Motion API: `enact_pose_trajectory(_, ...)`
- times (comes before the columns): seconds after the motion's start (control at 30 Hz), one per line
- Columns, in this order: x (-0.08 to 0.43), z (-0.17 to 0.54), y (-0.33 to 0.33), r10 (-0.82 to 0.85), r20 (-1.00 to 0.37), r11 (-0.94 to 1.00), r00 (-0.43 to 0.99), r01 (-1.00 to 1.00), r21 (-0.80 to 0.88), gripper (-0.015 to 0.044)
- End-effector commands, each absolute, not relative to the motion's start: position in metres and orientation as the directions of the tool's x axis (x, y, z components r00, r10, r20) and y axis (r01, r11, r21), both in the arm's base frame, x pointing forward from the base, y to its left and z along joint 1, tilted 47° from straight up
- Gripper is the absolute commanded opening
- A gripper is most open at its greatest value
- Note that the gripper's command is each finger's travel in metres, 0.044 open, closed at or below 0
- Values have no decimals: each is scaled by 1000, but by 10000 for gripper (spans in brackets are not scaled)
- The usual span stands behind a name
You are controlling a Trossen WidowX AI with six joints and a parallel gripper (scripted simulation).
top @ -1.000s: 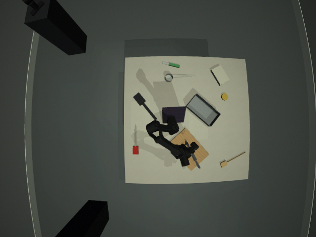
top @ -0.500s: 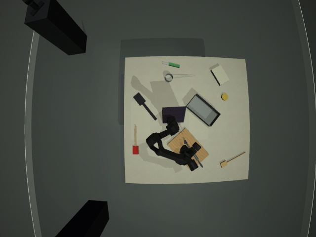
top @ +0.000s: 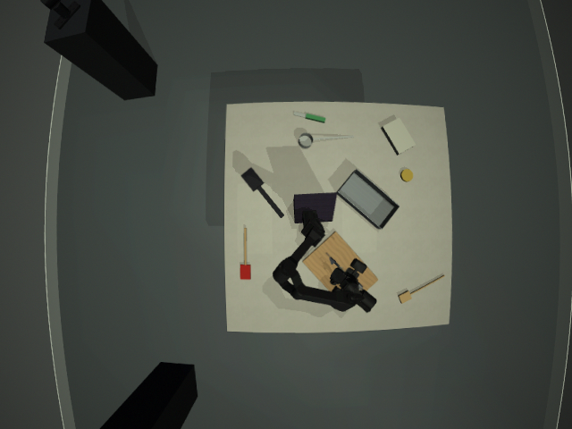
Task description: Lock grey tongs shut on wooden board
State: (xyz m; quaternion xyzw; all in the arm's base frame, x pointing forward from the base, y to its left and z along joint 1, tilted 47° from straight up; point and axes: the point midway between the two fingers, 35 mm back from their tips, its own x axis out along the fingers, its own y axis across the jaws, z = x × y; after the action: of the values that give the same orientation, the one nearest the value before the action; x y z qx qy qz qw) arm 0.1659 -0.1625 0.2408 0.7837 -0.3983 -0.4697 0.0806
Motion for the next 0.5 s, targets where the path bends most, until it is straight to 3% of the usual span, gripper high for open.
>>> enact_pose_trajectory(0.0, 167, 250, -161, -721, -669, -646, 180, -526, 554, -150)
enact_pose_trajectory(0.23, 171, 264, -159, -764, -640, -599, 83, -459, 656, -150)
enact_pose_trajectory(0.47, 171, 266, -158, -769, -635, -594, 75, -452, 666, -150)
